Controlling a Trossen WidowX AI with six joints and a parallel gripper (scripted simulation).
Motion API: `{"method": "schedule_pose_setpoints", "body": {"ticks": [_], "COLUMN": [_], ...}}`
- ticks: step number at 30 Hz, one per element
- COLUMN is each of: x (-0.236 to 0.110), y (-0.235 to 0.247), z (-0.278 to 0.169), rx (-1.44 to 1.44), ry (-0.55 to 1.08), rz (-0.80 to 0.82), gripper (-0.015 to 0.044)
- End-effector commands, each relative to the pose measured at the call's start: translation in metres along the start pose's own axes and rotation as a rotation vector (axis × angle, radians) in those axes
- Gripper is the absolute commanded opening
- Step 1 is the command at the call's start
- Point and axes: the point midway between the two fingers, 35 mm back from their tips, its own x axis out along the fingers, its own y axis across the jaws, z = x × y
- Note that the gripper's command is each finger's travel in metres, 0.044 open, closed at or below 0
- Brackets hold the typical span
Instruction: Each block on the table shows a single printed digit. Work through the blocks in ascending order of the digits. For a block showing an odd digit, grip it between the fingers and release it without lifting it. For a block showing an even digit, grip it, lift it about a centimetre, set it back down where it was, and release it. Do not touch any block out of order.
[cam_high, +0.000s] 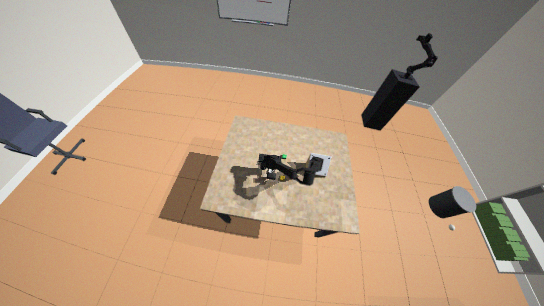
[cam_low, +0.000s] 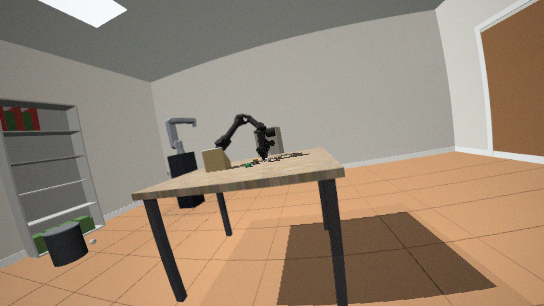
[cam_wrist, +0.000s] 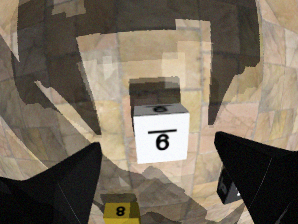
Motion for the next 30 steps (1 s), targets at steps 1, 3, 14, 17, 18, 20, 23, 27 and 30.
{"method": "schedule_pose_setpoints", "body": {"ticks": [1,3,14,17,18,20,23,27,30], "x": [0.0014,0.0014,0.0014,0.0014,0.0014,0.0014,0.0014,0.0014,0.0014], "y": [0.0001,0.0001,0.0001,0.0001,0.0001,0.0001,0.0001,0.0001,0.0001], "z": [-0.0007,-0.0007,-0.0007,-0.0007,-0.0007,-0.0007,-0.0007,-0.0007,-0.0007], "rx": [0.008,0.008,0.008,0.008,0.008,0.008,0.008,0.008,0.008], "ry": [0.0,0.0,0.0,0.0,0.0,0.0,0.0,0.0,0.0], "rz": [0.004,0.004,0.004,0.004,0.004,0.004,0.004,0.004,0.004], "gripper": [0.0321,0.0269,0.012,0.012,0.012,0.012,0.012,0.0172,0.0251]}}
